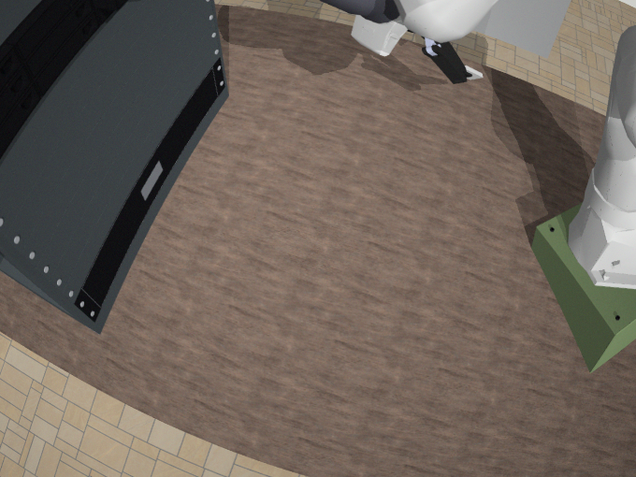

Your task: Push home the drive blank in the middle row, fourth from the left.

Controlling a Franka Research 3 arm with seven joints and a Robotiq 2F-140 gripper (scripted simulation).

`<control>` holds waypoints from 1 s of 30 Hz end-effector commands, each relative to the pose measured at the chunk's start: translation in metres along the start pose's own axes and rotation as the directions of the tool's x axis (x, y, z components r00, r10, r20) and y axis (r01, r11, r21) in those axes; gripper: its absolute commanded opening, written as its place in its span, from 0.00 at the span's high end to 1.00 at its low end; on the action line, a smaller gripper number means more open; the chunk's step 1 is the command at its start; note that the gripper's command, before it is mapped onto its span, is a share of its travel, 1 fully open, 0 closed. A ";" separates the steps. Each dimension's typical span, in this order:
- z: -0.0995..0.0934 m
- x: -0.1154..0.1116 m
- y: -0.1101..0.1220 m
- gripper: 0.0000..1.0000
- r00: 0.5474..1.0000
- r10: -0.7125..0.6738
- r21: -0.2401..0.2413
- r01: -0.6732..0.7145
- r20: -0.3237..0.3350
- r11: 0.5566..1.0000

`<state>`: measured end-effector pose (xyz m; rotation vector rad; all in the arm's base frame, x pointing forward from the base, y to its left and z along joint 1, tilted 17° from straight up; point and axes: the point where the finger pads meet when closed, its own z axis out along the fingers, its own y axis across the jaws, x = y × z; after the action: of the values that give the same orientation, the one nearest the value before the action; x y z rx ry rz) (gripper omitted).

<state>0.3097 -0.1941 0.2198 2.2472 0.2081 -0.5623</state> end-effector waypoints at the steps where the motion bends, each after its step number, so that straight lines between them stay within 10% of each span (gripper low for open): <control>1: 0.000 0.000 0.000 0.00 1.000 0.000 0.000 0.000 0.000 1.000; 30: 0.000 0.000 0.000 0.00 1.000 0.000 0.000 0.000 0.000 1.000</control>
<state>0.3097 -0.1941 0.2198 2.2472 0.2081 -0.5623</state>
